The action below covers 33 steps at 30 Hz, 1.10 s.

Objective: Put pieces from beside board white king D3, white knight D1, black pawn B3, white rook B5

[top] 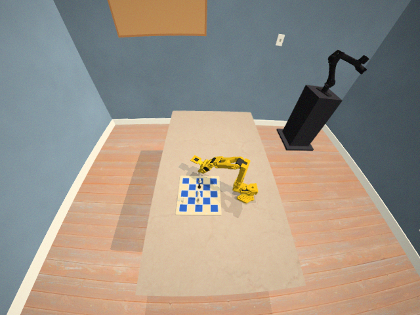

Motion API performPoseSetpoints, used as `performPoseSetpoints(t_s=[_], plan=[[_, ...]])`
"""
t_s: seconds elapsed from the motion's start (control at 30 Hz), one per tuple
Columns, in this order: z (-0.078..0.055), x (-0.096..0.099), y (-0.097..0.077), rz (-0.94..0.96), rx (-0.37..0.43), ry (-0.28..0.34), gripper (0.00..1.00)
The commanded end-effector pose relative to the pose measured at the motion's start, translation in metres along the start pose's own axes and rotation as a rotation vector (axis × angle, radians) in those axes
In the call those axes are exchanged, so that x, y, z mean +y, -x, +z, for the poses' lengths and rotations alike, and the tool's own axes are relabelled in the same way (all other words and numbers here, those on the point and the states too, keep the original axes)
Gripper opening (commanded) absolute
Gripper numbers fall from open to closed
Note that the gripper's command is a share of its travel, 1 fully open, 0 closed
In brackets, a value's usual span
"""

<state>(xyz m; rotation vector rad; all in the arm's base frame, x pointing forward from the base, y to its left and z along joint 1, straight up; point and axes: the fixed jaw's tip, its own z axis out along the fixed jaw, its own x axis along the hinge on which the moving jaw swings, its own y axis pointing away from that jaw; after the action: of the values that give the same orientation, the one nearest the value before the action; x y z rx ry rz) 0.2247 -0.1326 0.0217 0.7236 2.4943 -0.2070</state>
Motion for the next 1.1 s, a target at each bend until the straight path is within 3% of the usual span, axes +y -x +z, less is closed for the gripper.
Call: performPoseSetpoints(t_s=[0.0,1.07], plan=[[0.0051,-0.0018,-0.0050,0.009,0.009,-0.003,0.12],[0.0044,-0.0017,-0.0083,0.009,0.009,-0.003,0.12]])
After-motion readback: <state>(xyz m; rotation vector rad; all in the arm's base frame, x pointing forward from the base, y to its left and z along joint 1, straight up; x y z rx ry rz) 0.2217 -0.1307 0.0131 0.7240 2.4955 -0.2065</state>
